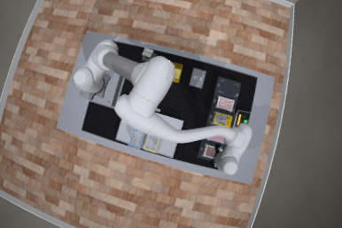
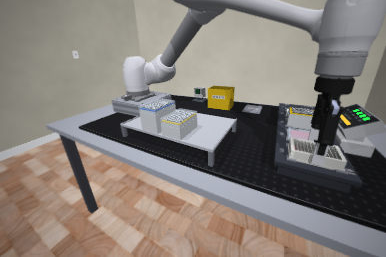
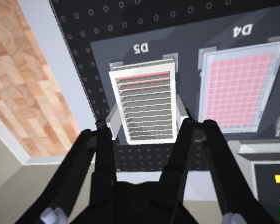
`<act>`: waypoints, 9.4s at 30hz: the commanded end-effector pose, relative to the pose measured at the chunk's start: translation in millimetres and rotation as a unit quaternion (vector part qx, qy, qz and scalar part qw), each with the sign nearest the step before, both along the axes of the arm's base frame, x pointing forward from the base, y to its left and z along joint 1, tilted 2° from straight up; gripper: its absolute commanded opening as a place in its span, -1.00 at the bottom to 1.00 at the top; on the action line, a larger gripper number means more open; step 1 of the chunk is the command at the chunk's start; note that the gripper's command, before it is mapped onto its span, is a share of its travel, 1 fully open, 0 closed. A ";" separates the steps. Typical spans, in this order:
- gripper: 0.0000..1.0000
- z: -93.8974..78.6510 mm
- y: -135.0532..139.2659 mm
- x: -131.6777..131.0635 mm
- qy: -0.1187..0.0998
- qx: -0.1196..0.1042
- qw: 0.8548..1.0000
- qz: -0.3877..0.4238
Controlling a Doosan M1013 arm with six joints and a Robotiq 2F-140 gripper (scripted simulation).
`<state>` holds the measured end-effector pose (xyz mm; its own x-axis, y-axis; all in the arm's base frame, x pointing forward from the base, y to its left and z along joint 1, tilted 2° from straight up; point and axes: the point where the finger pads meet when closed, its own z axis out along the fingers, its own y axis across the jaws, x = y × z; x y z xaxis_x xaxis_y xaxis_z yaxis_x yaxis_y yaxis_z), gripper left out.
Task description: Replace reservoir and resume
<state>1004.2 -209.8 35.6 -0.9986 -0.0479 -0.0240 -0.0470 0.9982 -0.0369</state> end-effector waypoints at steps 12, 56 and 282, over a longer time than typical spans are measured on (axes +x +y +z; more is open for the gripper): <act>-1.00 -6.6 0.3 -1.5 0.001 0.003 1.000 -0.003; -1.00 -6.6 0.3 -1.5 0.001 0.003 1.000 -0.003; -1.00 227.5 7.2 -7.2 0.001 0.003 1.000 -0.003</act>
